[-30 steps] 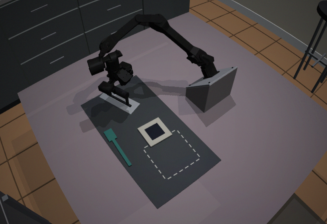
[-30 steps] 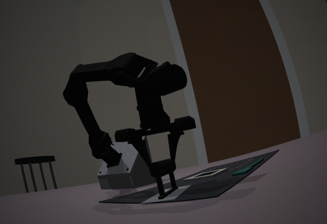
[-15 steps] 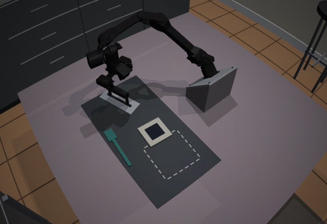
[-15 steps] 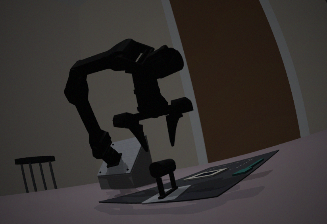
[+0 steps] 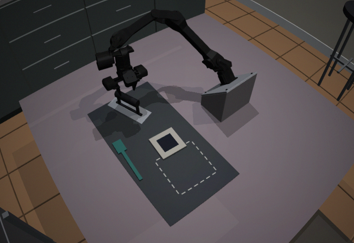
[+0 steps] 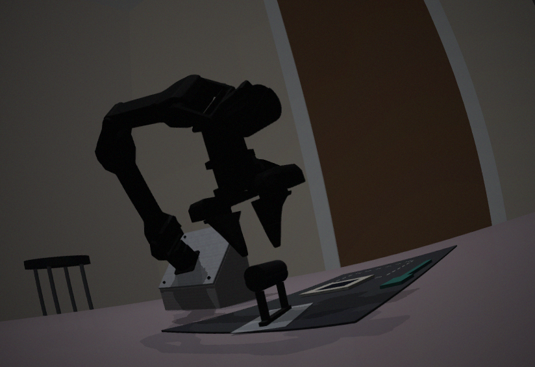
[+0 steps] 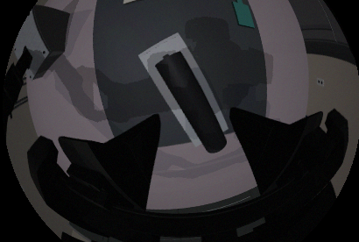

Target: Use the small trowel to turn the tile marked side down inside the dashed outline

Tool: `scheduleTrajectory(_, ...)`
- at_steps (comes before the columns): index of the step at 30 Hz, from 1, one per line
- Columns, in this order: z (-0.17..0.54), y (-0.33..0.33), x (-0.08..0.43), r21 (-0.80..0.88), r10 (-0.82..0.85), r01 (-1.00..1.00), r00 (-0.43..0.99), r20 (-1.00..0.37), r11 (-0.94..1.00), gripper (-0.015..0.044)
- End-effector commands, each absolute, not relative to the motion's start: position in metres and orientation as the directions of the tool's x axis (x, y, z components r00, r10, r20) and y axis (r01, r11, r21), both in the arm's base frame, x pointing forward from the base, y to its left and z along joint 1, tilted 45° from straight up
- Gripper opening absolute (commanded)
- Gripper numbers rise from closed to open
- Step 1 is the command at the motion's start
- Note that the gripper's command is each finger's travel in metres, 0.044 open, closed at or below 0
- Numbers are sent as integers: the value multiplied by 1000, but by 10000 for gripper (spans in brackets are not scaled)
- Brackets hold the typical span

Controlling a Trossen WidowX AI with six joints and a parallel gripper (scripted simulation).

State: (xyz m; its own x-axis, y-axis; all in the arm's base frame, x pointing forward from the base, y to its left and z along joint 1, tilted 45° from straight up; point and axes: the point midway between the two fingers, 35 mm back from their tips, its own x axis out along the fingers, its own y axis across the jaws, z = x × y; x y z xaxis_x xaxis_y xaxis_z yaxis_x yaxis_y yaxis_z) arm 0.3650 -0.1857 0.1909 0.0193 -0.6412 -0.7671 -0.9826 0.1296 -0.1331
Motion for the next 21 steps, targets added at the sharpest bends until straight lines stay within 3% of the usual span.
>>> scheduleTrajectory(1, 190, -187, 362, -230, -623, -950, 49, -780, 212, 300)
scheduleTrajectory(21, 185, -199, 355, -565, -558, -563, 207, -803, 603, 300)
